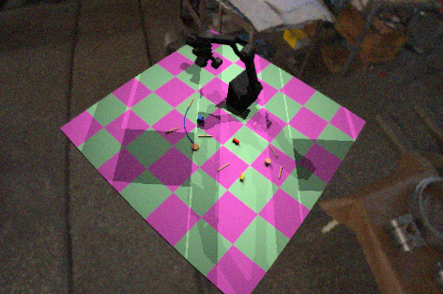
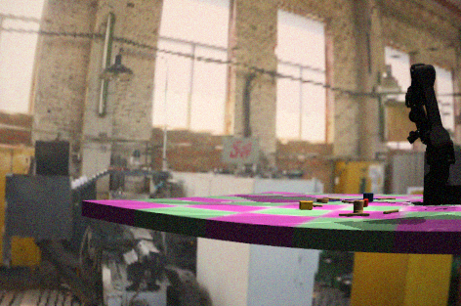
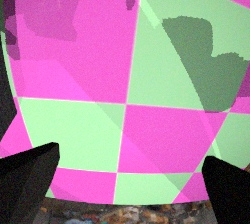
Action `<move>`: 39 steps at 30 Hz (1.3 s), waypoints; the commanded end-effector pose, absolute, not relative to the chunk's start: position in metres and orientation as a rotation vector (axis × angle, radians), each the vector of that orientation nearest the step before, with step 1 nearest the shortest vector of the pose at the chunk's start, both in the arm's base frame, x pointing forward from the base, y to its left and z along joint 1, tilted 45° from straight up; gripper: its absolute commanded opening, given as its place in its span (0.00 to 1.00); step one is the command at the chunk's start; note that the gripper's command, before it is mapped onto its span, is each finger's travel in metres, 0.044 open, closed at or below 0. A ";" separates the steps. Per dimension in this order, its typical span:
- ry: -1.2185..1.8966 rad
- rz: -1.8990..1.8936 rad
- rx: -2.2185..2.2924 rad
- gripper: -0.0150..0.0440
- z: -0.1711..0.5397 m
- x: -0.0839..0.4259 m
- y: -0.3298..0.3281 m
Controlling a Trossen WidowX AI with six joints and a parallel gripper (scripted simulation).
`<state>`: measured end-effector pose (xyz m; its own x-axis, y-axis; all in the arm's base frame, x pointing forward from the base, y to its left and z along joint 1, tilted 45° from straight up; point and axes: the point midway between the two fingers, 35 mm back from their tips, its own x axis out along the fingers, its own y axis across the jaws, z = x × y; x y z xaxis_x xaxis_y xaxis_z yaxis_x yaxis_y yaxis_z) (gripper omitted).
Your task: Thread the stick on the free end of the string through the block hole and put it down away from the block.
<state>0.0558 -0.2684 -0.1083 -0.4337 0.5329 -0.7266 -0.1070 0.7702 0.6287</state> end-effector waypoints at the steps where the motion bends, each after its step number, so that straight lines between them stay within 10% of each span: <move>1: 1.893 0.747 0.325 0.98 -0.108 0.056 -0.268; 19: 0.989 1.347 -0.328 1.00 -0.084 0.263 -0.077; 33: 0.894 1.402 -0.372 1.00 -0.078 0.272 -0.053; 39: 0.894 1.402 -0.372 0.73 -0.078 0.272 -0.053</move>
